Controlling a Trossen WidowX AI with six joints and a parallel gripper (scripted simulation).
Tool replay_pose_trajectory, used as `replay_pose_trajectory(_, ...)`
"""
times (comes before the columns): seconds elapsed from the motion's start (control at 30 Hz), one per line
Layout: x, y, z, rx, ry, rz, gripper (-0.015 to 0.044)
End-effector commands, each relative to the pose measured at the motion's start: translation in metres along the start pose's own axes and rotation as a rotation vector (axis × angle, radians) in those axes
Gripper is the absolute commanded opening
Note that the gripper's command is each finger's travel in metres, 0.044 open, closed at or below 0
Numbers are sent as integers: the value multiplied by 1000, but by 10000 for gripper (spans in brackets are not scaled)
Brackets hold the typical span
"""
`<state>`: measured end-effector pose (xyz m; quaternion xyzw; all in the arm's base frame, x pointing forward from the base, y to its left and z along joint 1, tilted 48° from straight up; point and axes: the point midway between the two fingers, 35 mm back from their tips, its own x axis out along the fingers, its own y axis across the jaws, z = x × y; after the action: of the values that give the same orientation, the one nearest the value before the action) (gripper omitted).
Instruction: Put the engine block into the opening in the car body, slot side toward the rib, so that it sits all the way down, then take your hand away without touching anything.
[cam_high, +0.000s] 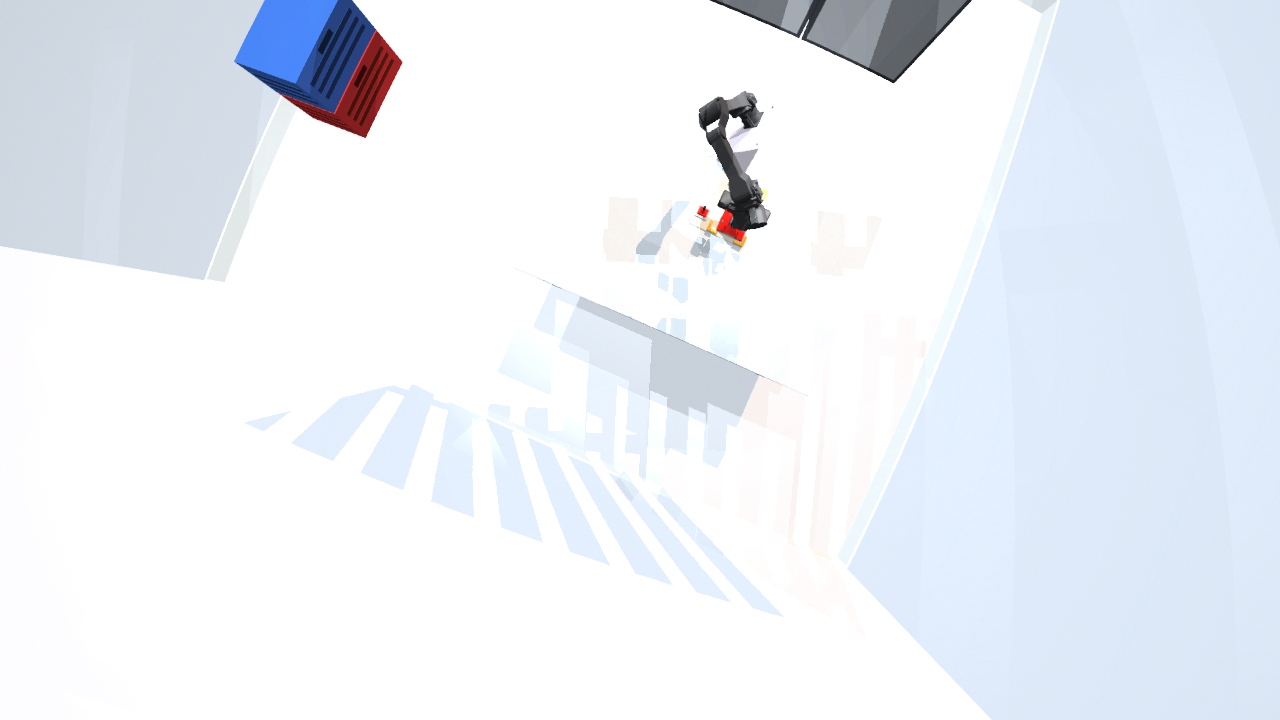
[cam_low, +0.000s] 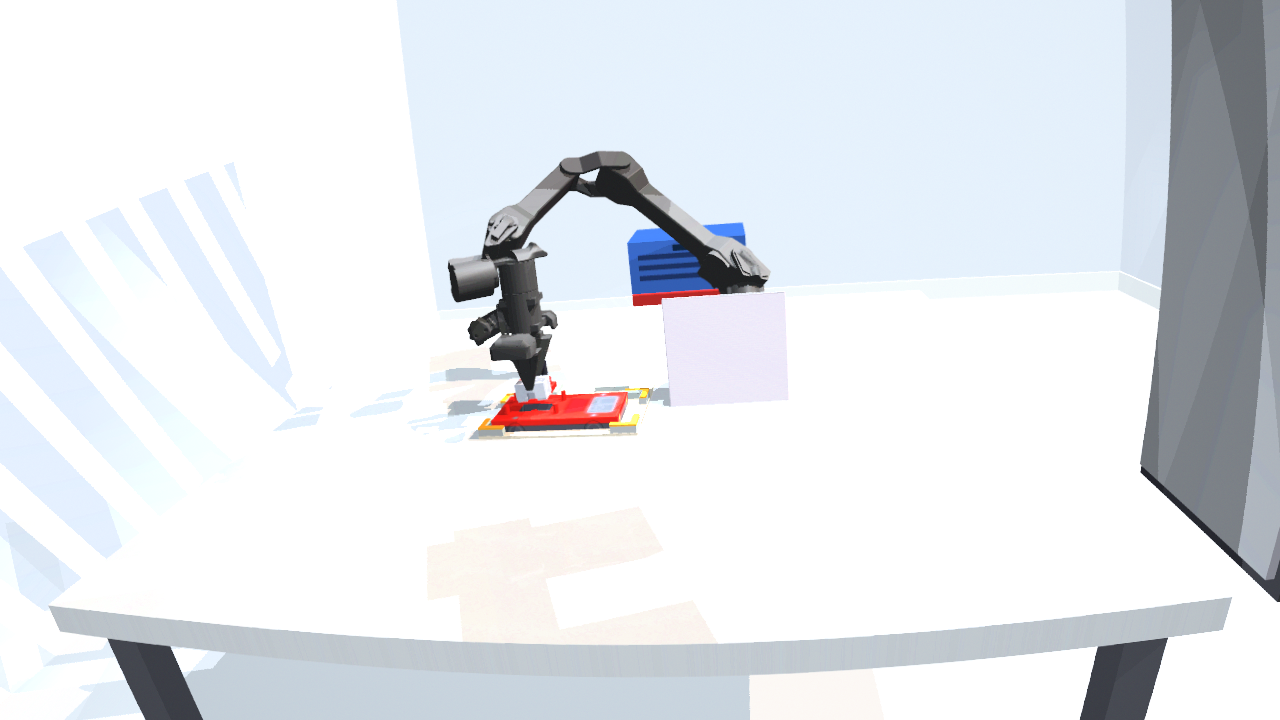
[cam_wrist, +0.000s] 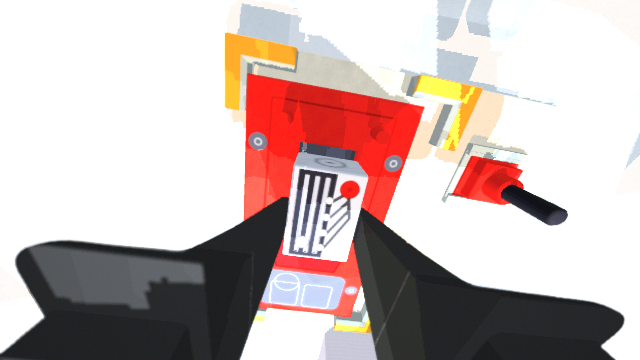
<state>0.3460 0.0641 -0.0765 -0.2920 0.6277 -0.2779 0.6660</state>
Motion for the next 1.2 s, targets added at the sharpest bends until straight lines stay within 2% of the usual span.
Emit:
replay_pose_trajectory(0.0,2,0,-1,13,1,-1,159)
replay_pose_trajectory(1.17,8,0,0,0,1,-1,159)
